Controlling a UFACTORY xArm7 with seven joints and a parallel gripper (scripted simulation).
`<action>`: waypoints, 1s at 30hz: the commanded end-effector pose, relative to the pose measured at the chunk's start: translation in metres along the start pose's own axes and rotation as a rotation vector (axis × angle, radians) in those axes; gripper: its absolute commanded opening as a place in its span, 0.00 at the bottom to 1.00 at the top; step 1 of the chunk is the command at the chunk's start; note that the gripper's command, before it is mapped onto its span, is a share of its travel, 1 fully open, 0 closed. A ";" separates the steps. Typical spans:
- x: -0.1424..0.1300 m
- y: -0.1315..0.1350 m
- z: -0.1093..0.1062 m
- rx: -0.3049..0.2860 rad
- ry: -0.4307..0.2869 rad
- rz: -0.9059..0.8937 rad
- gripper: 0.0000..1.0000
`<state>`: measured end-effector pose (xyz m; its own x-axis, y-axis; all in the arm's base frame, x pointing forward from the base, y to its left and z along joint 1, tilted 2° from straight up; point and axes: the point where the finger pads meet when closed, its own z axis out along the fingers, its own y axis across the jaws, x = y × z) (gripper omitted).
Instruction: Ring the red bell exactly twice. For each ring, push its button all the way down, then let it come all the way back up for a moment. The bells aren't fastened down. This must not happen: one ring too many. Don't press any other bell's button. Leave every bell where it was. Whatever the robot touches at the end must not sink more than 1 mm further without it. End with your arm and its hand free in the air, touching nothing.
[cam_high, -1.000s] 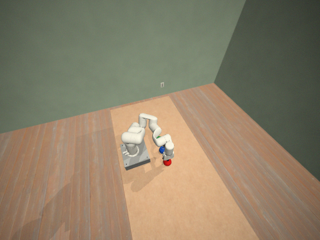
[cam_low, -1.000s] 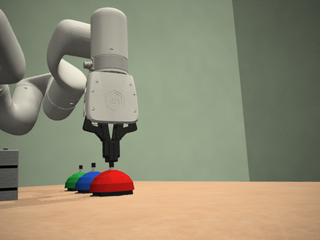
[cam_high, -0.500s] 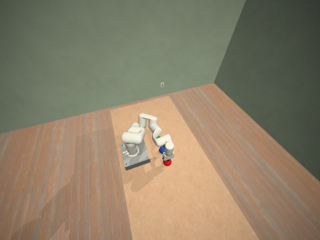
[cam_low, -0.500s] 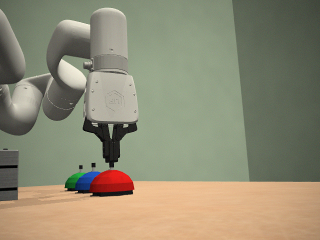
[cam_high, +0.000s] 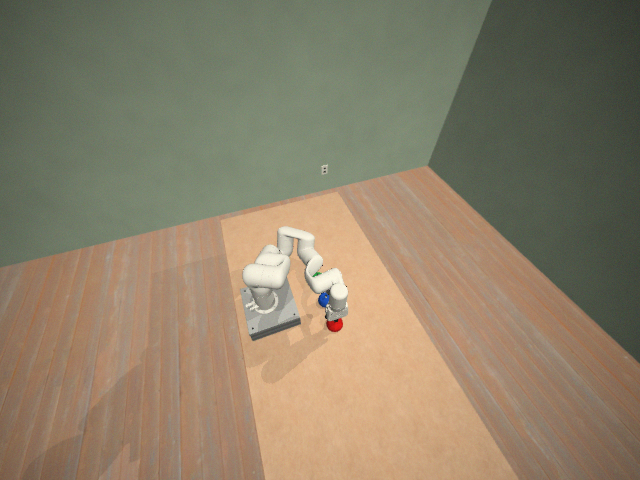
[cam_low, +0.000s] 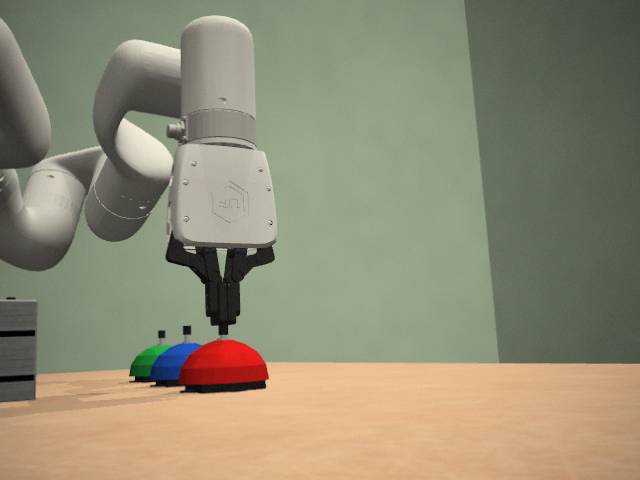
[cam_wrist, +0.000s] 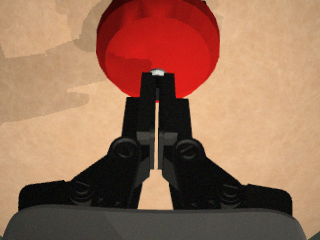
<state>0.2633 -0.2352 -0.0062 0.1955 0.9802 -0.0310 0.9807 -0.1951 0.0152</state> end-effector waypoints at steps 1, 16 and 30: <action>0.000 0.000 0.001 0.000 0.001 -0.001 0.00; 0.000 0.000 0.000 0.000 0.001 -0.001 0.00; 0.000 0.000 -0.002 0.000 0.001 -0.001 0.00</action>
<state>0.2631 -0.2349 -0.0058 0.1945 0.9805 -0.0287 0.9809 -0.1942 0.0114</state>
